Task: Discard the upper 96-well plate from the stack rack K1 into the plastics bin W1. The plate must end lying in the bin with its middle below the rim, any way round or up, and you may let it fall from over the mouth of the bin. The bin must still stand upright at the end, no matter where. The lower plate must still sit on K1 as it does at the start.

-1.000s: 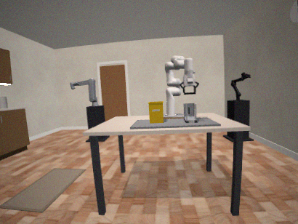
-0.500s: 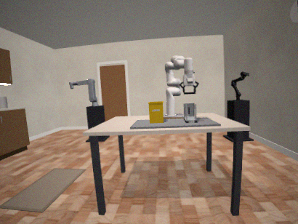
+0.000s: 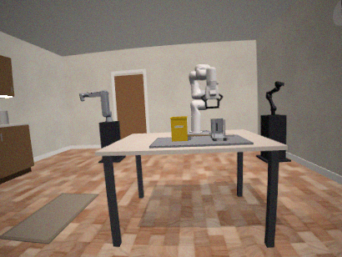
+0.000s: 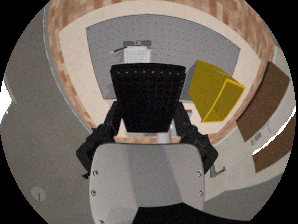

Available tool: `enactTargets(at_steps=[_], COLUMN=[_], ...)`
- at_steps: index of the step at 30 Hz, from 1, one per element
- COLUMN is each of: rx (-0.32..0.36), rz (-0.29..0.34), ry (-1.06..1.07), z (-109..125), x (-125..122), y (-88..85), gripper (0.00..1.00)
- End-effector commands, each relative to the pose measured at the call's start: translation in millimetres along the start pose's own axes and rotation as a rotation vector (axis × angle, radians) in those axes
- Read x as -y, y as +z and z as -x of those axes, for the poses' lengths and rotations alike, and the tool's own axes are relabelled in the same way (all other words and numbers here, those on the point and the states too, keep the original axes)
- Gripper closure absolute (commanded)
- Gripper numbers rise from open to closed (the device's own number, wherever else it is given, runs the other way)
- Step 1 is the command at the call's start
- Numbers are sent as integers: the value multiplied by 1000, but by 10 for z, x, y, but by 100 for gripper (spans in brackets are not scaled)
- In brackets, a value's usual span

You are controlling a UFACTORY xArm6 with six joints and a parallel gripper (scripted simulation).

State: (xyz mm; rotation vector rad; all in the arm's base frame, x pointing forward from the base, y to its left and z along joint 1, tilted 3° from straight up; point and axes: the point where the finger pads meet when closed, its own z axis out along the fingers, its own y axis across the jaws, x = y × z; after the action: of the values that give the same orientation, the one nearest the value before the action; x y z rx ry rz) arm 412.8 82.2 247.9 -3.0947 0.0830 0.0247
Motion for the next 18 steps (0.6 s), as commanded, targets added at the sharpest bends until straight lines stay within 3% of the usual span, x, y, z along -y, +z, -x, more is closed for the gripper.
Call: enactTargets(at_steps=[1,18], rx=[-5,-5], rz=[-2,-1], ry=[-1,-1], z=[16,92], x=[-171,-666], y=[-8,22], gripper=[100,100])
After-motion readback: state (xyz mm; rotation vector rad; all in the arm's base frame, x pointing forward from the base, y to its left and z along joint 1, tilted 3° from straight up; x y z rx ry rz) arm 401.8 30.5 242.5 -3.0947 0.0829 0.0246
